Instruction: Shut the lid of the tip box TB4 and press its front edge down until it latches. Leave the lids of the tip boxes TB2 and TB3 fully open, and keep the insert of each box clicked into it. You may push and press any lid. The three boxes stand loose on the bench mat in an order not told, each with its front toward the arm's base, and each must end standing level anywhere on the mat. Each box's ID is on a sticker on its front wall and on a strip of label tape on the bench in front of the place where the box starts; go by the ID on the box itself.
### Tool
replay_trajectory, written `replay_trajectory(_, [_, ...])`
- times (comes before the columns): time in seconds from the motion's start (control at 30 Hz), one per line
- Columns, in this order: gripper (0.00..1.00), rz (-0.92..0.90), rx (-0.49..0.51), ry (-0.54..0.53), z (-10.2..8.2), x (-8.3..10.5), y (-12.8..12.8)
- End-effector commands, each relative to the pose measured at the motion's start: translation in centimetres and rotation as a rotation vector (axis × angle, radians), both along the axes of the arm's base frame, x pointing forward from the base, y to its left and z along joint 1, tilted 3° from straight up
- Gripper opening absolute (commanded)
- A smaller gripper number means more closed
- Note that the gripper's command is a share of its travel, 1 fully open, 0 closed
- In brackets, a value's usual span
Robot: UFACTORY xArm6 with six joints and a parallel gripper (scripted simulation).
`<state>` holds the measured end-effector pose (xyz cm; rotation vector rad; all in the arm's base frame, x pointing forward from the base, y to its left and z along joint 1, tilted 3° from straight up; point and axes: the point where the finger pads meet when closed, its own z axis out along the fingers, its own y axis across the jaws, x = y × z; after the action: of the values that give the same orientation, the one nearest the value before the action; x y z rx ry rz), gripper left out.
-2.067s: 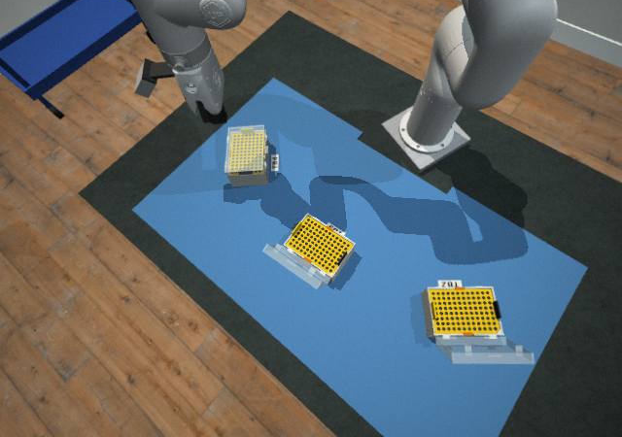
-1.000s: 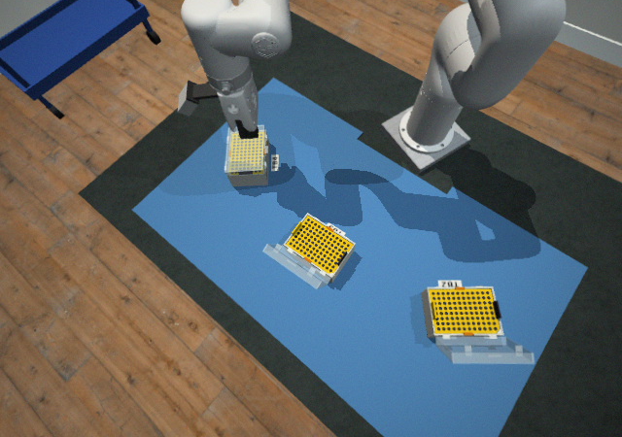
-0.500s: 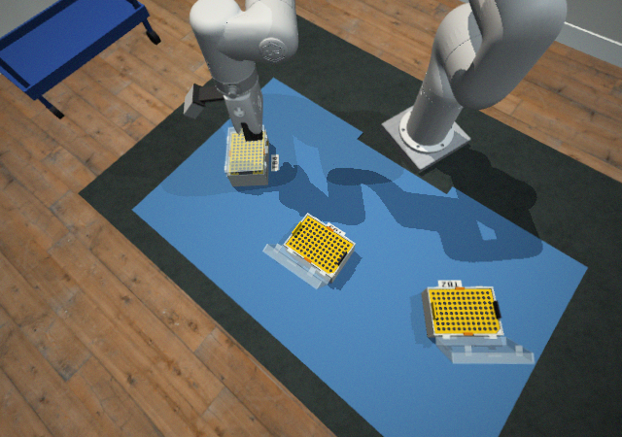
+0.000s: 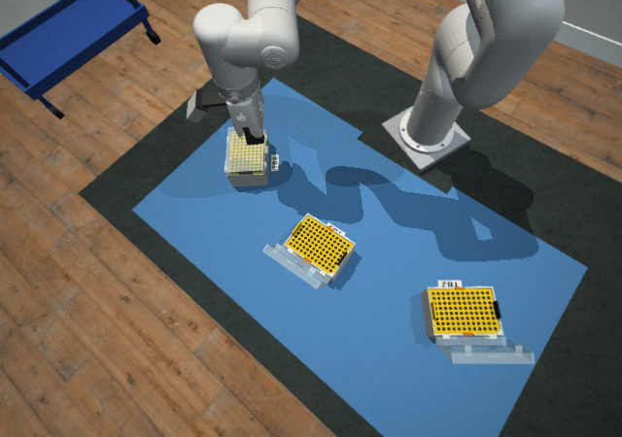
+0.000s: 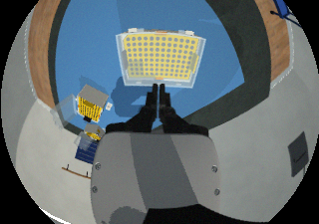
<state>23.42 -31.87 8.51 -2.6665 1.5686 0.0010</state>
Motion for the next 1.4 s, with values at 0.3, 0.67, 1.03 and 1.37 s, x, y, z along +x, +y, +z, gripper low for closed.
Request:
replay_trajectory(0.3, [0.00, 0.000, -0.004, -0.003, -1.5, 0.1, -0.1])
replay_trajectory(0.67, [0.00, 0.000, -0.004, -0.003, -1.6, 0.1, -0.1])
replay_trajectory(1.03, [0.00, 0.000, -0.004, -0.003, -1.9, 0.1, -0.1])
replay_trajectory(1.37, [0.00, 0.000, -0.004, -0.003, -2.2, 0.2, 0.0])
